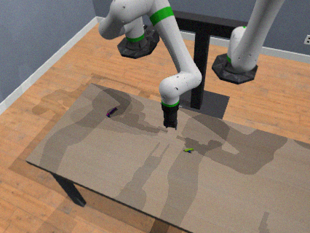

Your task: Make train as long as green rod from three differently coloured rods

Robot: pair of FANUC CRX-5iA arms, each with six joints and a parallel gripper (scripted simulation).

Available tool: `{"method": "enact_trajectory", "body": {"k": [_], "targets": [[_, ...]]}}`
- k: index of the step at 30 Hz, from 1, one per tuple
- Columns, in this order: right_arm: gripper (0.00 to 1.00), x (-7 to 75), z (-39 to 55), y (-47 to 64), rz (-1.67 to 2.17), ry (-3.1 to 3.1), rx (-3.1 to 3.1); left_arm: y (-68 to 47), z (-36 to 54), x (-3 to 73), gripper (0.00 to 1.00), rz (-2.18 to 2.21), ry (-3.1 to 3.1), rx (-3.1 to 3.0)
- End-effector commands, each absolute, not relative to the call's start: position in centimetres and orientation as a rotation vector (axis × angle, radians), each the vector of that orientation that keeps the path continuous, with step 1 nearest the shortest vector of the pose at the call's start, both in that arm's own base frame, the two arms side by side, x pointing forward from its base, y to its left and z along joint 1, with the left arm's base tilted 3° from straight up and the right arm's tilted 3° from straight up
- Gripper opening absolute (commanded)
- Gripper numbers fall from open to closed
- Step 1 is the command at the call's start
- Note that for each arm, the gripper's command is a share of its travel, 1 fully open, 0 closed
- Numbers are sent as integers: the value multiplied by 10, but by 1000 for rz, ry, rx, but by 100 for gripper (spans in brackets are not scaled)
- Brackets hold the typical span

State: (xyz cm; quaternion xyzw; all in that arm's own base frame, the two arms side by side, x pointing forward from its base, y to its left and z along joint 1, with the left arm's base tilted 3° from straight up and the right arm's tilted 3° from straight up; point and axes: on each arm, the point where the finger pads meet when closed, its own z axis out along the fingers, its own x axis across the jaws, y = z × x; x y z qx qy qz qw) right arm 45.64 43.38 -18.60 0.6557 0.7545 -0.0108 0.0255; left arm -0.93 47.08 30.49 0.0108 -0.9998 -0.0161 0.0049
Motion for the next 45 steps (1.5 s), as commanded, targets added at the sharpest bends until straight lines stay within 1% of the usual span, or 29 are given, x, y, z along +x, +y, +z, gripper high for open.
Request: {"method": "enact_trajectory", "body": {"k": [1, 9, 11, 12, 23, 28, 29, 43, 45], "targets": [[100, 472, -181, 396, -29, 2468, 1870, 471, 306, -9, 100, -53, -3131, 34], [100, 490, -178, 336, -36, 2641, 1620, 471, 306, -9, 100, -53, -3131, 34], [100, 490, -178, 336, -36, 2641, 1620, 471, 306, -9, 100, -53, -3131, 34], [100, 494, -176, 315, -38, 2695, 1529, 471, 306, -9, 100, -53, -3131, 34], [100, 507, -171, 234, -47, 2878, 1157, 471, 306, -9, 100, -53, -3131, 34], [100, 508, -170, 212, -50, 2921, 1047, 471, 306, -9, 100, -53, -3131, 34], [100, 509, -169, 190, -52, 2960, 936, 471, 306, -9, 100, -53, -3131, 34], [100, 502, -163, 89, -62, 3087, 389, 471, 306, -9, 100, -53, -3131, 34], [100, 502, -163, 89, -62, 3087, 389, 471, 306, -9, 100, -53, -3131, 34]]}}
